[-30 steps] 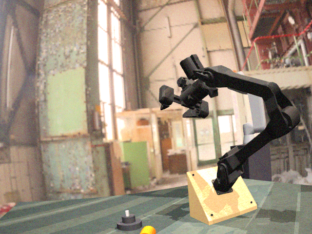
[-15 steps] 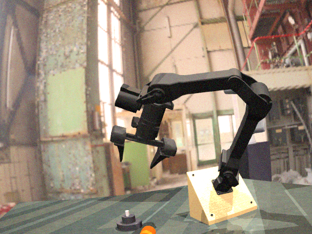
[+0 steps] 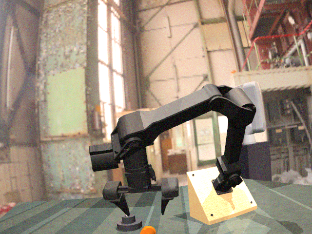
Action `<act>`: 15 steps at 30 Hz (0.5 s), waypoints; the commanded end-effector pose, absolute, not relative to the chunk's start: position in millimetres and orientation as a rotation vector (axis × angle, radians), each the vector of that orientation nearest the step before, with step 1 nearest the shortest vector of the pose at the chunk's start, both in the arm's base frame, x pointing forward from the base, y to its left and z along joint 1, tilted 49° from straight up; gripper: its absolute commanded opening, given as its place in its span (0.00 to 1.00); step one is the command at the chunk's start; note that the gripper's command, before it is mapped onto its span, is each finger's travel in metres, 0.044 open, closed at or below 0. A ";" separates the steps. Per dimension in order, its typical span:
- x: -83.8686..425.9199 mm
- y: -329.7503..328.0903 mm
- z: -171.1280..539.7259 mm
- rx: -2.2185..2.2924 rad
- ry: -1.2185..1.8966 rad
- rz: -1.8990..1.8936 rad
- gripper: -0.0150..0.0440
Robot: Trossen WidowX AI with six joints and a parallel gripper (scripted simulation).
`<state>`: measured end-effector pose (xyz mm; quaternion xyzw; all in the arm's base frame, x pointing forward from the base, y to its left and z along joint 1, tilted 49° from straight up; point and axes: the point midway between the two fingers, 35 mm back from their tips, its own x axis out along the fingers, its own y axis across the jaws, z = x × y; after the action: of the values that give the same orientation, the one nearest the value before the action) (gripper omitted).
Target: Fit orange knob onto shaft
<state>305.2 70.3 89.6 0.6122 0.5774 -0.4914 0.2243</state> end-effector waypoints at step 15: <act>309.2 98.3 69.1 1.695 1.606 -1.378 1.00</act>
<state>310.7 93.0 75.3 0.6135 0.5764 -0.4933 0.2193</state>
